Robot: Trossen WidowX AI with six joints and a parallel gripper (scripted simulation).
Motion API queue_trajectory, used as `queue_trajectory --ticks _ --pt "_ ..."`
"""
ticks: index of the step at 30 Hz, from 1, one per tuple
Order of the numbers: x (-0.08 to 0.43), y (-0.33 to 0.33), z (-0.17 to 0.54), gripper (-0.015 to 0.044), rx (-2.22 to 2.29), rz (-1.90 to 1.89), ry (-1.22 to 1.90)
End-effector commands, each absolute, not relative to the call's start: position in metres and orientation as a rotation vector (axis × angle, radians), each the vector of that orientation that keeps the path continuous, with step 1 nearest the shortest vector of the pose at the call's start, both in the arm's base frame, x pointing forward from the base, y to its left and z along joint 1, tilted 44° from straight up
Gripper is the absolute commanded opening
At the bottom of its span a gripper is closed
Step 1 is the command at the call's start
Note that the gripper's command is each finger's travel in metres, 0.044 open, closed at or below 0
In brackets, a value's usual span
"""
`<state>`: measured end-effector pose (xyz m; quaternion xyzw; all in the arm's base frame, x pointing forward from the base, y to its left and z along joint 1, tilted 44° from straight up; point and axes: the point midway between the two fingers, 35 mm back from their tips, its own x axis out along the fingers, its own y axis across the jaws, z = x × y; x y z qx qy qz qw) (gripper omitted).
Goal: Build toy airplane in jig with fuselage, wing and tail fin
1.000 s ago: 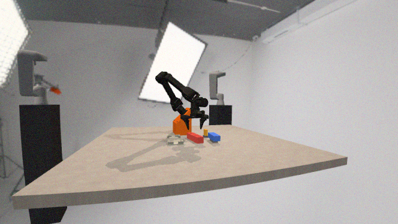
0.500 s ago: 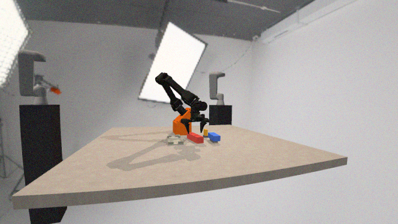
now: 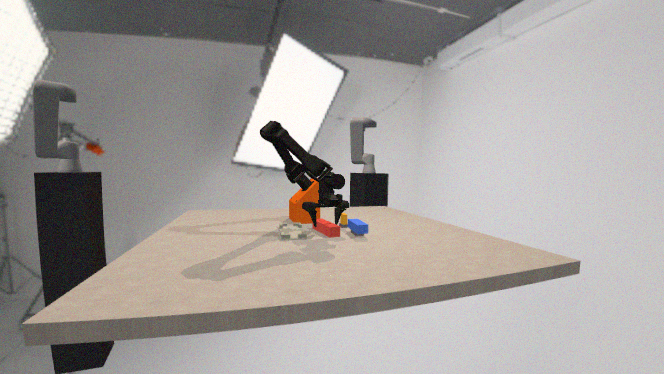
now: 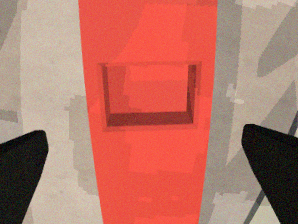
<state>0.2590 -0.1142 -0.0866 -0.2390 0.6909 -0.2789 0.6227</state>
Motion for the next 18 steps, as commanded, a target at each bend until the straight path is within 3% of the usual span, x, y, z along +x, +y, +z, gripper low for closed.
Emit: queue_trajectory --ticks 1,10,18 --pt "0.2557 -0.1195 -0.0916 0.044 -0.559 -0.642 1.594" --pt "0.2537 -0.1277 -0.0992 0.044 -0.562 -0.645 1.592" --pt "0.2537 -0.1277 -0.0992 0.023 -0.562 -0.645 1.592"
